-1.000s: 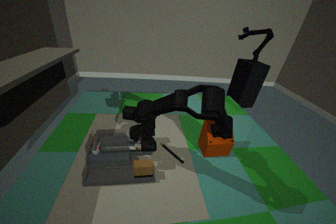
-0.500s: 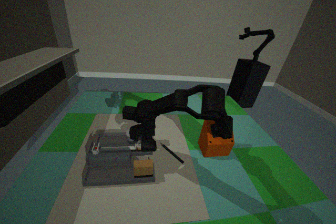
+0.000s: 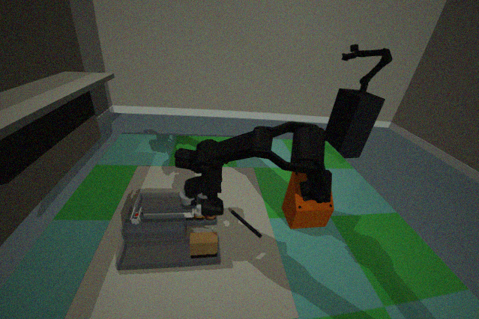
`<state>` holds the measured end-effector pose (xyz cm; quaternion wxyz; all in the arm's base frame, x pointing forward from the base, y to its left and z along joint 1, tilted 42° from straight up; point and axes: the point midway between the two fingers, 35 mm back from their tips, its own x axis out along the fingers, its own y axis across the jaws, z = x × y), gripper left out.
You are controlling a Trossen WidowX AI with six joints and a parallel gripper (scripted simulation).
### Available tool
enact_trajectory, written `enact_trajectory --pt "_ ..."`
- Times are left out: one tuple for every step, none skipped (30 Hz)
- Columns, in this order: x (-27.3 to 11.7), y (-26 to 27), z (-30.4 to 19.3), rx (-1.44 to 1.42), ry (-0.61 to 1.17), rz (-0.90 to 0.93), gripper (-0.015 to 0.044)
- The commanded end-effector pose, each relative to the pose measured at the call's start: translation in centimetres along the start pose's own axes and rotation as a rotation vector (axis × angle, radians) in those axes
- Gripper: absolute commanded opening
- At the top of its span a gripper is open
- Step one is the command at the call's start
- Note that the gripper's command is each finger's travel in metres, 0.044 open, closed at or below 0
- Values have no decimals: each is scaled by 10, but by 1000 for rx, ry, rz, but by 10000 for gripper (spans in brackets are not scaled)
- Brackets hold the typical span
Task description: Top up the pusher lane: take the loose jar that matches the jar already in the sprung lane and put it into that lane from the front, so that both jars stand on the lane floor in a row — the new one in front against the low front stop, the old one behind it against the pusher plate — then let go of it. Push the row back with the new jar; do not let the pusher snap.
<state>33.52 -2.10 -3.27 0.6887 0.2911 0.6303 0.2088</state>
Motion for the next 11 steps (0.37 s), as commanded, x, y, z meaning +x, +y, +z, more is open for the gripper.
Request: enact_trajectory --pt "-1 0 -7 -4 3 -4 273" --pt "-1 -1 -10 -4 4 -4 273" --pt "-1 -1 -13 -4 4 -4 273" --pt "-2 -1 -16 -4 4 -4 273" --pt "-2 -1 -19 -4 4 -4 273" --pt "-2 -1 -23 -4 4 -4 273" --pt "-2 -1 -26 -3 4 -5 273" --pt "-2 -1 -29 -3 5 -5 273" --pt "-2 -2 -33 -3 5 -5 273" --pt "-2 -2 -36 -3 5 -5 273" --pt "-2 -2 -40 -3 5 -5 273"
